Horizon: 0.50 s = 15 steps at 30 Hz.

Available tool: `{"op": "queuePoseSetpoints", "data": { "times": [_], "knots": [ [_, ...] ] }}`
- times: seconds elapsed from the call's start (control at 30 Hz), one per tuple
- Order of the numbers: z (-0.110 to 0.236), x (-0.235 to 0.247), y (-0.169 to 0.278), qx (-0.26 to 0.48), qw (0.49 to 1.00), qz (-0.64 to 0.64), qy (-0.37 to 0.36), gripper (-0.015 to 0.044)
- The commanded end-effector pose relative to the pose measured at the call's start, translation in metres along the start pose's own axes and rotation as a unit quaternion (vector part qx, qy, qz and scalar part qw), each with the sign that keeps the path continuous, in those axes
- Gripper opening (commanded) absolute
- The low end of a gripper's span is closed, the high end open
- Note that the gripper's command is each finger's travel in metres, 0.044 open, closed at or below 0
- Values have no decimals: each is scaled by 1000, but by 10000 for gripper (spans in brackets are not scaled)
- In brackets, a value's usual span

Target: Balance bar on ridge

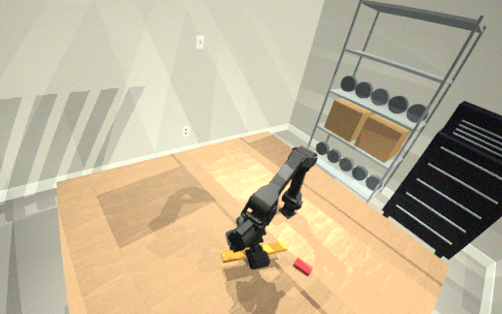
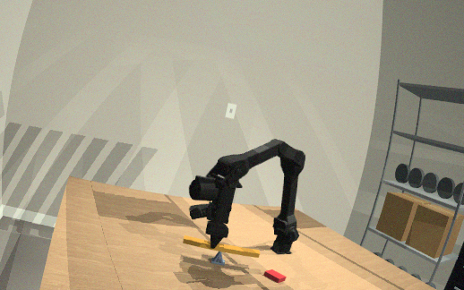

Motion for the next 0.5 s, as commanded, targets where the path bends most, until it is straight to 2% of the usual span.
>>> {"op": "queuePoseSetpoints", "data": {
  "times": [0.0, 0.47],
  "knots": [
    [-2, 0, 0, -1, 1000, -1, 0, 0],
    [0, 0, -1, -1, 1000, -1, 0, 0]
  ]
}}
Point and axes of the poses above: the point midway between the two fingers, 35 mm back from their tips, its own z axis back along the fingers, its own x axis across the jaws, y = z × x, the point moved 3 cm from there along z, back along the fingers, and after that the axes turned 13 degrees about -z, right-handed, at the moved point
